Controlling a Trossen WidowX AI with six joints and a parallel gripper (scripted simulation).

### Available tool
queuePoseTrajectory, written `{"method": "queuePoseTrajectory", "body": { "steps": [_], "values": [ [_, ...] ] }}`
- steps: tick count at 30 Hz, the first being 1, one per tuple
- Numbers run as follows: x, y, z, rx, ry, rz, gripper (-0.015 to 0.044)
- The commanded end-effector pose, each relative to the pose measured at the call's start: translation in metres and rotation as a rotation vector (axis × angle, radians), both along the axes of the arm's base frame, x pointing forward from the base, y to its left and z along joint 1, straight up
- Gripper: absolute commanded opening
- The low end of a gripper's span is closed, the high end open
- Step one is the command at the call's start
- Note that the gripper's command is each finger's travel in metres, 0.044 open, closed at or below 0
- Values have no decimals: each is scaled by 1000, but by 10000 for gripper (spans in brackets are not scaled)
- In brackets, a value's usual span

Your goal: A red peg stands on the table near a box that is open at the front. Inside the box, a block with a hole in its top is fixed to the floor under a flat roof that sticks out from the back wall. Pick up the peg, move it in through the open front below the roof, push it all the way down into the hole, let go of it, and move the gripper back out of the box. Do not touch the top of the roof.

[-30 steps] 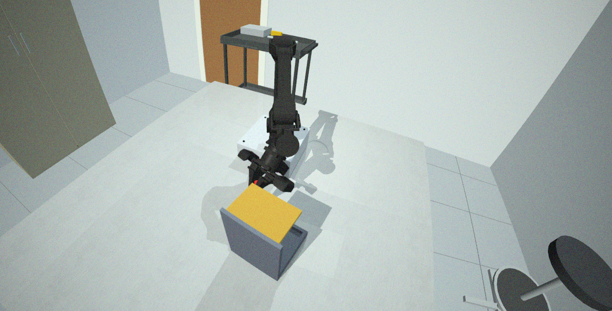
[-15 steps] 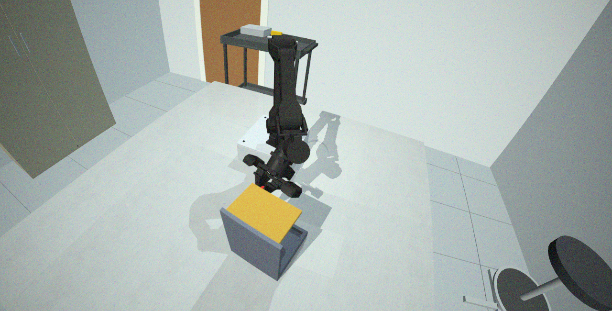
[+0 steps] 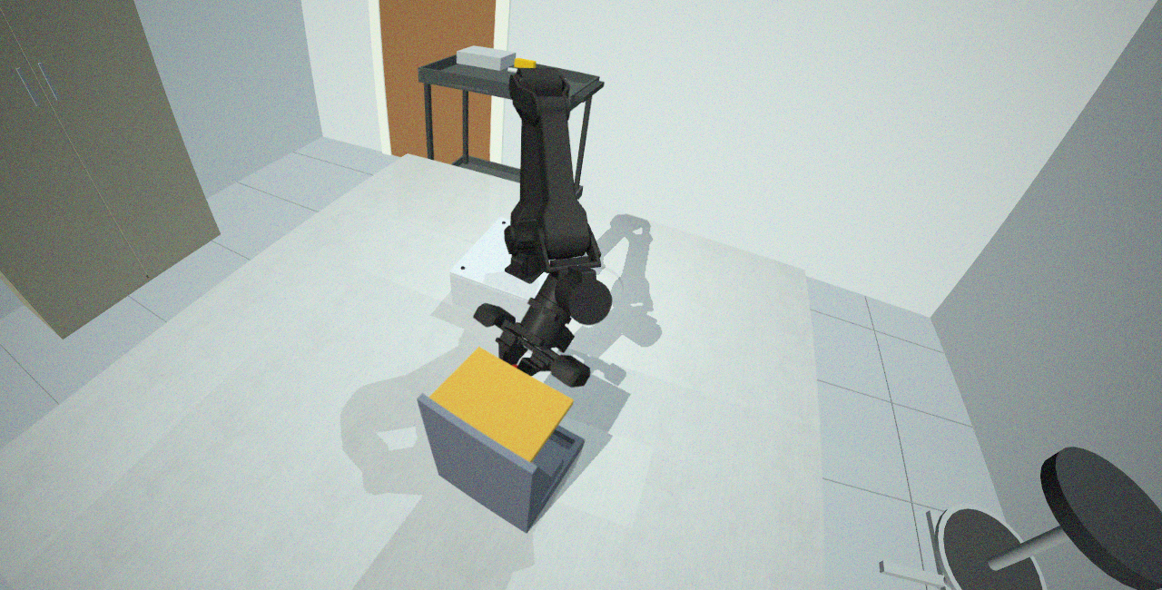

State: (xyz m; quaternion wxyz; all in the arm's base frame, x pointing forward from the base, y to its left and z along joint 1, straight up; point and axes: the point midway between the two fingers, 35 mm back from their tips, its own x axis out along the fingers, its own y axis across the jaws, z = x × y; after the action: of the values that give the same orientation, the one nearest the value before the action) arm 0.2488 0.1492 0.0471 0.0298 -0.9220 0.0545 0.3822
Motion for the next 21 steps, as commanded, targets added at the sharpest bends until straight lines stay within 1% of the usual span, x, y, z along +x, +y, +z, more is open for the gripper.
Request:
{"method": "queuePoseTrajectory", "body": {
  "steps": [1, 21],
  "values": [
    [2, 9, 0, 0, -4, 1, 0],
    [2, 48, -7, 1, -12, 30, 0]
  ]
}}
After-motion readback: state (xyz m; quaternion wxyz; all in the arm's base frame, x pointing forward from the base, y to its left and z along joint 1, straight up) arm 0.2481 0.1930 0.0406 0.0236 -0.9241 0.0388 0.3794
